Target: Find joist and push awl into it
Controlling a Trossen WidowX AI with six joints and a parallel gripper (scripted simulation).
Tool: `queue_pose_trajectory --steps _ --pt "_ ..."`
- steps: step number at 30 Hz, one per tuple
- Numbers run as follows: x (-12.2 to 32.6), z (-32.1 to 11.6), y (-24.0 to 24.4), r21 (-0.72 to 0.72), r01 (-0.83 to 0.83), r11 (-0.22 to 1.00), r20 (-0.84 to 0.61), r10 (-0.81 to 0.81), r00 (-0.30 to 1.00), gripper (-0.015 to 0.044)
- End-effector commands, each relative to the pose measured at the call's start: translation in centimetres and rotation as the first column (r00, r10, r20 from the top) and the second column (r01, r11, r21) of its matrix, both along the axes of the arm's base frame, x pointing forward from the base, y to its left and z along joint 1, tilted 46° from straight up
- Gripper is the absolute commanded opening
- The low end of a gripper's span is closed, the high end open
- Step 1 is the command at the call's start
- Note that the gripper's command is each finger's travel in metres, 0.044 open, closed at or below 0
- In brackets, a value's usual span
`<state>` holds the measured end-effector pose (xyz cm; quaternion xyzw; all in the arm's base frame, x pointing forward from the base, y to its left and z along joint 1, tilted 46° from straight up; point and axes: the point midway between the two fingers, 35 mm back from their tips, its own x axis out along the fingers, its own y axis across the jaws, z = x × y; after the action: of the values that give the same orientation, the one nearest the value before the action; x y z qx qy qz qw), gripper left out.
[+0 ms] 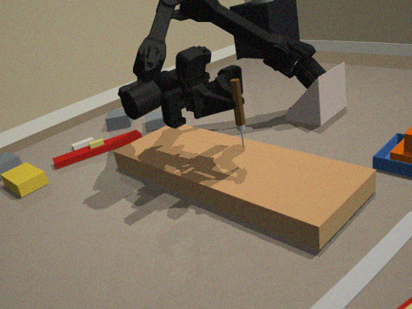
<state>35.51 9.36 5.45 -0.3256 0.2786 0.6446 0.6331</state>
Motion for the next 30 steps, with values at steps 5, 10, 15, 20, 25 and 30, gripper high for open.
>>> queue_pose_trajectory --steps 5,10,15,20,25,30 --pt "0.0 -0.6 -0.6 0.010 -0.005 1.000 0.003 0.005 1.000 0.0000" --pt "0.1 -0.9 -0.9 0.010 -0.005 1.000 0.003 0.005 1.000 0.0000" --pt "0.1 -1.4 -1.4 0.009 -0.005 1.000 0.003 0.005 1.000 0.0000" --pt "0.2 -2.0 -2.0 0.009 -0.005 1.000 0.003 0.005 1.000 0.0000" --pt "0.2 -2.6 -2.6 0.009 -0.005 1.000 0.003 0.005 1.000 0.0000" --pt "0.2 -3.2 -3.2 0.009 -0.005 1.000 0.002 0.005 1.000 0.0000"
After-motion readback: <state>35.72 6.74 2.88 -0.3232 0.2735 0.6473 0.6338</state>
